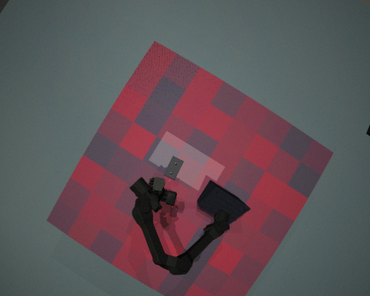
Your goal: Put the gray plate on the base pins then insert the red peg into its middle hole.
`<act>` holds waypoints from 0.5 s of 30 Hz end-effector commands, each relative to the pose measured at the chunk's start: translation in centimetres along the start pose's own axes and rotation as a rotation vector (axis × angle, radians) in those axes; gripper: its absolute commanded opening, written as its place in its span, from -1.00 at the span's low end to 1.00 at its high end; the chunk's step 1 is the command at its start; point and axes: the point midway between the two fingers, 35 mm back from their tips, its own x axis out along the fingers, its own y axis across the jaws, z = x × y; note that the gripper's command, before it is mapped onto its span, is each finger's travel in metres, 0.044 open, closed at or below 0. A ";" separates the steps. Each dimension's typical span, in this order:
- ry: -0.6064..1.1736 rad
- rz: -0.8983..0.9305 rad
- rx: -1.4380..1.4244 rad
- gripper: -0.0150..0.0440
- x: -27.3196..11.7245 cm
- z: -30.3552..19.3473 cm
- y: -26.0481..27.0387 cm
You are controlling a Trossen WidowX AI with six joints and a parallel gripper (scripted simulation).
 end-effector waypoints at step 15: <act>-0.003 -0.008 0.090 -0.49 3.0 5.2 -1.2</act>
